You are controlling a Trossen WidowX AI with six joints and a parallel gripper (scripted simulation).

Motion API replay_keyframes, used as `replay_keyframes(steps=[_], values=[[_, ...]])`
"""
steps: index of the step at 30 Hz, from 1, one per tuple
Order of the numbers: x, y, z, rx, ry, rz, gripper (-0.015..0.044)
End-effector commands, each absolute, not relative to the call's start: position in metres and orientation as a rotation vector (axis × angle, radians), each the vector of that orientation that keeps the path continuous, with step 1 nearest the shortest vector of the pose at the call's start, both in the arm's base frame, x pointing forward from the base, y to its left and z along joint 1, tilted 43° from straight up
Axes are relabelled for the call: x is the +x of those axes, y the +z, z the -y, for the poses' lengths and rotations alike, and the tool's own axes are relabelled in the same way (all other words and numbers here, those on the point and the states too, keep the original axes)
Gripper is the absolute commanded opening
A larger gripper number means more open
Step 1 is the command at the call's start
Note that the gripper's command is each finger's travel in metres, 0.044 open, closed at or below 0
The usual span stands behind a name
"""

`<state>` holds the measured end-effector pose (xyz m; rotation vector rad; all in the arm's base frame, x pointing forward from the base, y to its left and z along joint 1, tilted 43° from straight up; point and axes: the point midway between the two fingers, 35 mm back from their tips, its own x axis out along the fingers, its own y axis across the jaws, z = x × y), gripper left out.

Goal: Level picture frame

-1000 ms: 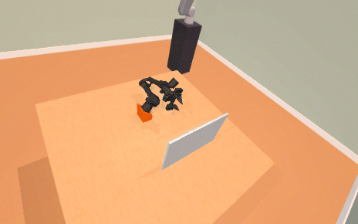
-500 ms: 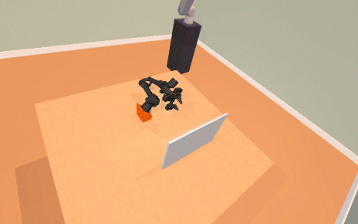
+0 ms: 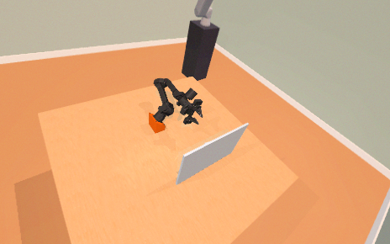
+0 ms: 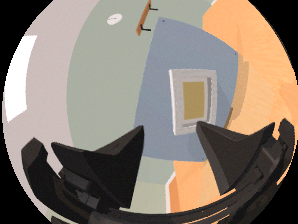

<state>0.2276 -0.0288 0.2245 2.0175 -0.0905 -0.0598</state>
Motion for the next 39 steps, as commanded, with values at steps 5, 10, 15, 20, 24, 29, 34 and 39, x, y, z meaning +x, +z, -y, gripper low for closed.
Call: replay_keyframes(steps=[5, 10, 15, 20, 24, 29, 34, 39], values=[[0.27, 0.198, 0.009, 1.993, -0.041, 0.087, 0.026], [0.272, 0.196, 0.006, 1.991, -0.038, 0.087, 0.026], [0.27, 0.197, 0.005, 1.992, -0.038, 0.087, 0.026], [0.27, 0.197, 0.005, 1.992, -0.038, 0.087, 0.026], [0.279, 0.2, 0.006, 1.992, -0.038, 0.088, 0.026], [0.307, 0.204, 0.007, 1.991, -0.036, 0.089, 0.026], [0.34, 0.201, 0.01, 1.991, -0.034, 0.09, 0.026], [0.35, 0.198, 0.012, 1.991, -0.034, 0.09, 0.026]])
